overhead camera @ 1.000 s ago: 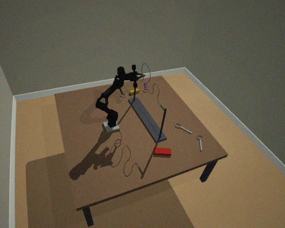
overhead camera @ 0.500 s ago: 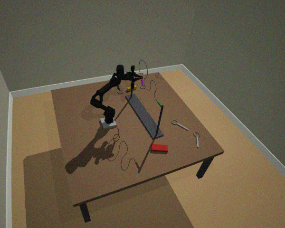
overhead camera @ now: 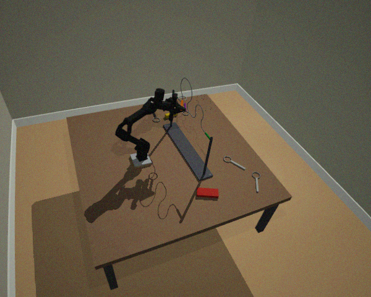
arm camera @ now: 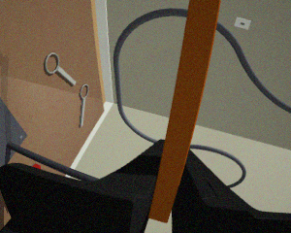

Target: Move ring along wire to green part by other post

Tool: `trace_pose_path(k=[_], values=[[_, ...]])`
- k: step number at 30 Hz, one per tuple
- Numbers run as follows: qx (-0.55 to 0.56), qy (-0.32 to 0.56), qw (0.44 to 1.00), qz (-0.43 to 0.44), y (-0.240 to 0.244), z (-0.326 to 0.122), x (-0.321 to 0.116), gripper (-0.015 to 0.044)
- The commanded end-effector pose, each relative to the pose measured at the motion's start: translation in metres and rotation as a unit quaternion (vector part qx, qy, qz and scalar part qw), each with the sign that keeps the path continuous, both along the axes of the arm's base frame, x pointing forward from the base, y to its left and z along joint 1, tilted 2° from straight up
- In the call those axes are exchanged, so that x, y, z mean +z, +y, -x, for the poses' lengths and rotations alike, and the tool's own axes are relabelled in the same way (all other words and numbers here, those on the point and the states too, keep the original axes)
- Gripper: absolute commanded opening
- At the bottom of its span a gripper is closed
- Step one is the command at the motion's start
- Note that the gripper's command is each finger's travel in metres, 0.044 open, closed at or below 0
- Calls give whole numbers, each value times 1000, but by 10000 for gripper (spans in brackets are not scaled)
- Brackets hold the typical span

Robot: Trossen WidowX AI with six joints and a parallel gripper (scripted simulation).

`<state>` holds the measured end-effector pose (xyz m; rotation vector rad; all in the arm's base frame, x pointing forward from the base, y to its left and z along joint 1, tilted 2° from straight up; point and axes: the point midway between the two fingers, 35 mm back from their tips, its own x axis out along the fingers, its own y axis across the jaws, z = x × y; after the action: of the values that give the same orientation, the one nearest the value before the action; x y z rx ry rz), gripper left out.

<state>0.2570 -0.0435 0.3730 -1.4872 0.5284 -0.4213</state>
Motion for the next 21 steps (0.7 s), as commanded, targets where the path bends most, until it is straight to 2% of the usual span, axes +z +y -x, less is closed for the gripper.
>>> trace_pose_path(k=[1,15,21], values=[[2,-5,999,-40,0,0,-13,-150],[11,-23,977,-212,11,-4,-66,-150],[48,-40,958,-281,17,-14,-89,-150]])
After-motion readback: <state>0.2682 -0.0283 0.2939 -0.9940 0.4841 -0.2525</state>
